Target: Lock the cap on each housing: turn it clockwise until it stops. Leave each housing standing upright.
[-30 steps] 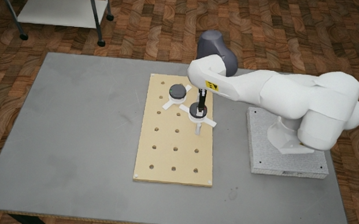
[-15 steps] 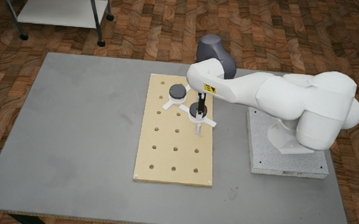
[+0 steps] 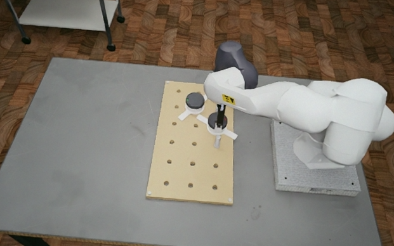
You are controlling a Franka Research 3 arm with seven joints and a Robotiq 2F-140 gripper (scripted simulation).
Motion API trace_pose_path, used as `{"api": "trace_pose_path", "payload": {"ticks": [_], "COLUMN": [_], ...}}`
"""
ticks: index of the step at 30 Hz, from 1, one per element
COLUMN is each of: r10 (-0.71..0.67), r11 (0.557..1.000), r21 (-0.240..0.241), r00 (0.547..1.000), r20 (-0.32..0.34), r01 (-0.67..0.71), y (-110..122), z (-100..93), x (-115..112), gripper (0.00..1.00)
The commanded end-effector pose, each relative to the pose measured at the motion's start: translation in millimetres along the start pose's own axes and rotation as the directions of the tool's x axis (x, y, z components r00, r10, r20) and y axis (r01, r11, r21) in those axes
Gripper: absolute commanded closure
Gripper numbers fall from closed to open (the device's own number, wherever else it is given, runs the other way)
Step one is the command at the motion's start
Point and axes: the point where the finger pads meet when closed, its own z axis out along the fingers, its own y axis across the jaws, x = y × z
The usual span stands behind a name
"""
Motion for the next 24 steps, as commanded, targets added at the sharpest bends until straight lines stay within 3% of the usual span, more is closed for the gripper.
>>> {"api": "trace_pose_path", "payload": {"ticks": [1,24], "r10": [-0.008,-0.008], "r11": [1.0,1.0], "r21": [0.001,0.001], "r00": [1.0,1.0], "r20": [0.006,0.006], "r01": [0.008,0.008], "y": [-1.1,-1.1], "z": [2.8,8.8], "x": [-1.1,-1.2], "gripper": [0.22,0.22]}}
